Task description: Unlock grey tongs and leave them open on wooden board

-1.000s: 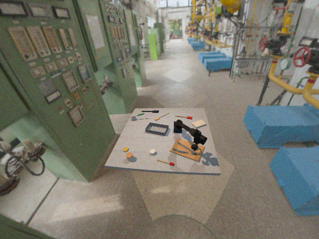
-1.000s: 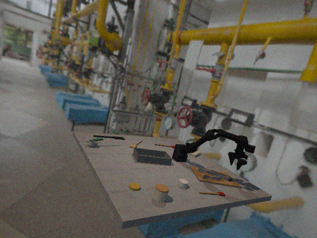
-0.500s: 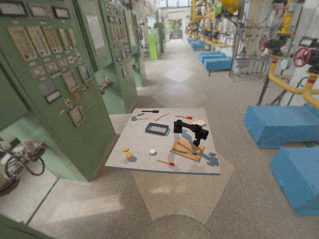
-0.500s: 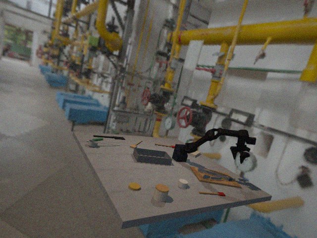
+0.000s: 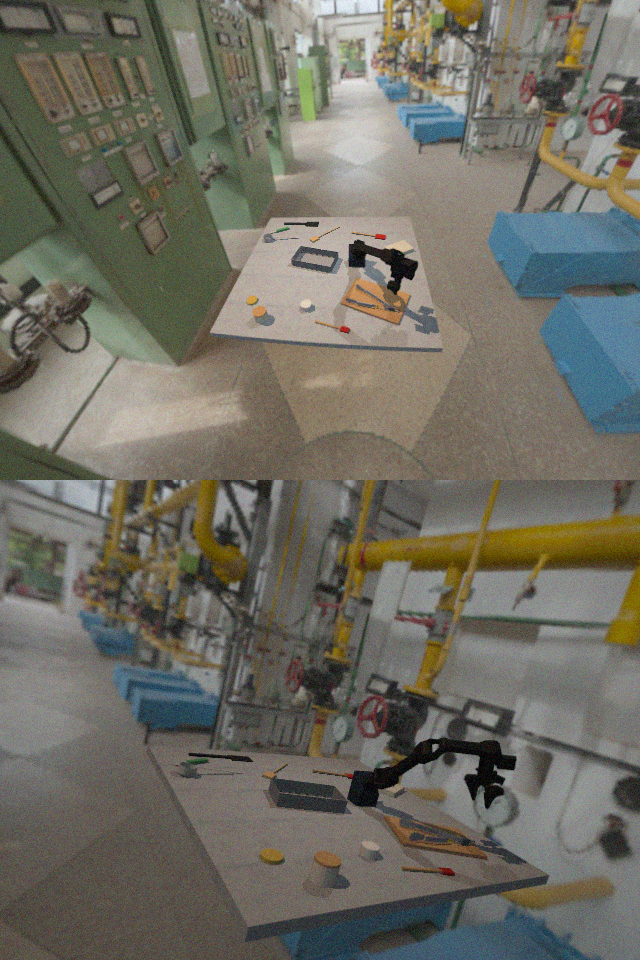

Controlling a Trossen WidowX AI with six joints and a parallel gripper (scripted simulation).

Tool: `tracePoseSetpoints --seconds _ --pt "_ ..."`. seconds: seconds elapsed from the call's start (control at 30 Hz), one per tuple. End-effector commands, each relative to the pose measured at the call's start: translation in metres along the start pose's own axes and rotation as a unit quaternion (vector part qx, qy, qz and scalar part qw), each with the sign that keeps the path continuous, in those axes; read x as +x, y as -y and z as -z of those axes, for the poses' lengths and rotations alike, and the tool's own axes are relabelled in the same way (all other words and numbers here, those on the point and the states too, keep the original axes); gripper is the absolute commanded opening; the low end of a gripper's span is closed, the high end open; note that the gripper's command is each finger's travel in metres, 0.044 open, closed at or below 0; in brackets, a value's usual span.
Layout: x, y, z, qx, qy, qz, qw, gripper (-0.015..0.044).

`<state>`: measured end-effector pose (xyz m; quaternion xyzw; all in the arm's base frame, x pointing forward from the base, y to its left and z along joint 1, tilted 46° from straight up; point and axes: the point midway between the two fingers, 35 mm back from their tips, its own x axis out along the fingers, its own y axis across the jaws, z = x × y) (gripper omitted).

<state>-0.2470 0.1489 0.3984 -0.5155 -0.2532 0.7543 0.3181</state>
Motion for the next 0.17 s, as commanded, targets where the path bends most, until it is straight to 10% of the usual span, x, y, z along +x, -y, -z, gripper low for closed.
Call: tracePoseSetpoints --seconds 0.0,0.13 --pt "-0.0001 0.0002 0.0009 0.0 -0.002 0.002 1.0 0.044" --pt "-0.0001 0.0002 0.0009 0.0 -0.002 0.002 1.0 0.044"
